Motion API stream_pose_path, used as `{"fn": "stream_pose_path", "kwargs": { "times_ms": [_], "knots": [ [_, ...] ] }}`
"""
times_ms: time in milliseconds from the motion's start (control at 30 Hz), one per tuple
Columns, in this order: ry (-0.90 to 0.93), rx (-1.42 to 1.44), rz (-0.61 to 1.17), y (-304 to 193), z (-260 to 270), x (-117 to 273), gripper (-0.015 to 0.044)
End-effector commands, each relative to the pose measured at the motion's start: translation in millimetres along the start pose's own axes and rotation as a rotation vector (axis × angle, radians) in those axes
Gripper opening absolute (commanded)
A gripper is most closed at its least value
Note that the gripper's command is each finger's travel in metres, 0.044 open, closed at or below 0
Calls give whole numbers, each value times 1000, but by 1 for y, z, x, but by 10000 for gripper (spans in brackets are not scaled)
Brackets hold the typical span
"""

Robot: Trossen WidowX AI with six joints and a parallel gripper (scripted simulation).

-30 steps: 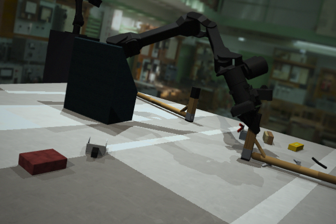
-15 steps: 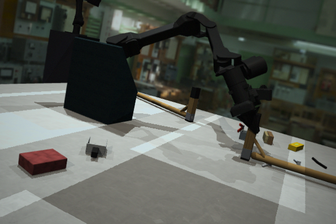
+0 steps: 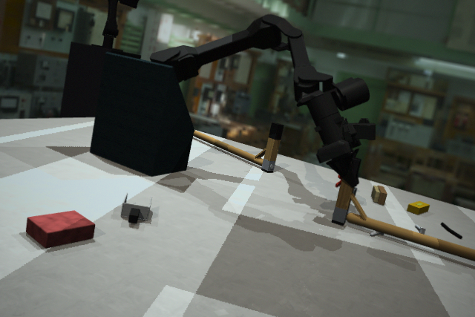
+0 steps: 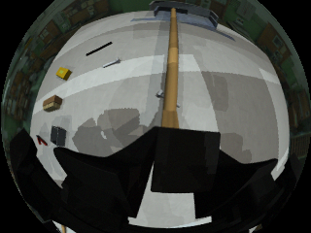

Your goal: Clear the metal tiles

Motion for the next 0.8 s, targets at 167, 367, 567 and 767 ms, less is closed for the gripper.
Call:
{"fn": "stream_pose_path", "kwargs": {
  "times_ms": [167,367,567,767],
  "knots": [
    [-1,-2,-1,-10,3,10,0],
    [-1,-2,-2,-17,5,15,0],
    [-1,-2,-2,-23,6,21,0],
    [-2,-2,-3,-30,8,26,0]
  ]
}}
Point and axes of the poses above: the point midway between the two fingers, 35 mm back from their tips, its own x axis back along the fingers, its own z axis across the jaws, y = z × x, the point moved 6 cm from there along x, back along the fingers, and after that the axes turned 14 degrees about x, right-handed, at the moved point
